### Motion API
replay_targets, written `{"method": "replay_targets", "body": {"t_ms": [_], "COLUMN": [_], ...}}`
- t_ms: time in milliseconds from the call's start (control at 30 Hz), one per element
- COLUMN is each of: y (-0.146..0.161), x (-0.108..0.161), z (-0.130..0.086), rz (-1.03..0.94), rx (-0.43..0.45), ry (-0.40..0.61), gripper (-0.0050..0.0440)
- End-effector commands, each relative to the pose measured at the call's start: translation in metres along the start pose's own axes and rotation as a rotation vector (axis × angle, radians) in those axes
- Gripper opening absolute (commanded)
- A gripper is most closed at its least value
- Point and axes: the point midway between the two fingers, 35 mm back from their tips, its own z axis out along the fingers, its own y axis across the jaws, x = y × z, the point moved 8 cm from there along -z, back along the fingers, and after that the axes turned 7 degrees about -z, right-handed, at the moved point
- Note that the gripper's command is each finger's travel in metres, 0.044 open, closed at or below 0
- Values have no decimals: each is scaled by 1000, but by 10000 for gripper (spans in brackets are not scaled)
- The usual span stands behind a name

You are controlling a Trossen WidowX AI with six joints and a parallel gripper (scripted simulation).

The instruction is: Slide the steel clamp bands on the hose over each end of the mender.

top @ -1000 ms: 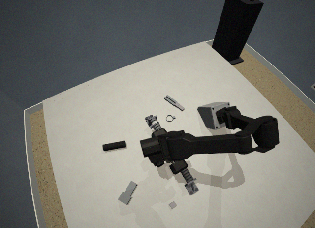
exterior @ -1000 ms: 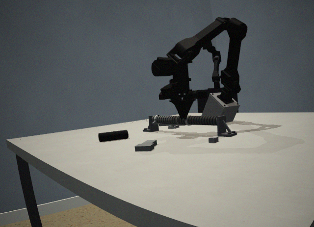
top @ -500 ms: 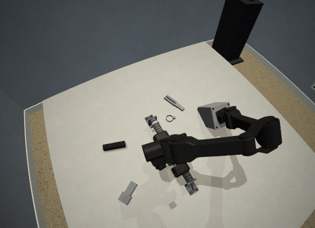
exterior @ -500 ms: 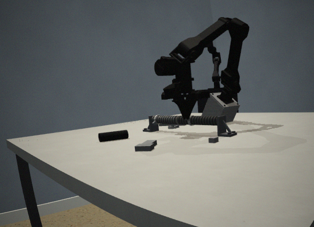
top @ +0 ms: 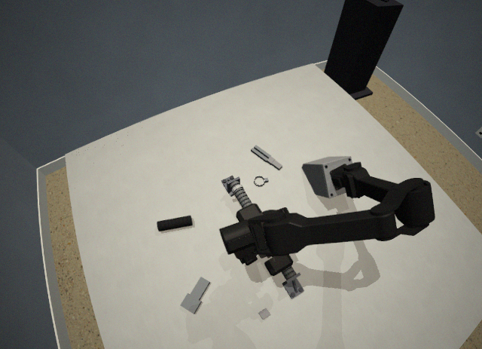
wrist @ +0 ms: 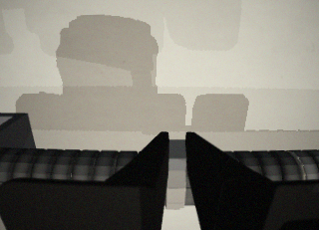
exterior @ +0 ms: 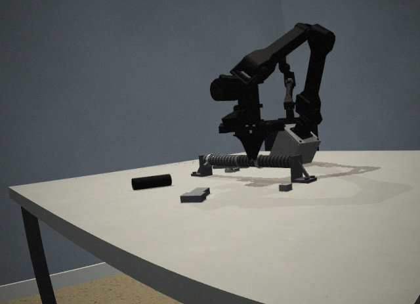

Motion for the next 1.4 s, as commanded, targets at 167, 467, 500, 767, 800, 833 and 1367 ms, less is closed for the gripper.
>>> {"method": "replay_targets", "body": {"t_ms": [167,467,500,767,800,833,1367], "y": [4,2,2,2,2,2,2], "x": [0,0,0,0,0,-1,0], "z": [-1,0,0,0,0,-3,-50], "rz": [-3,-5,-5,-5,-5,-5,-5], "rx": [-5,-1,-1,-1,-1,0,-1], "ry": [-2,-1,-1,-1,-1,-1,-1], "gripper": [0,90,90,90,90,90,90]}}
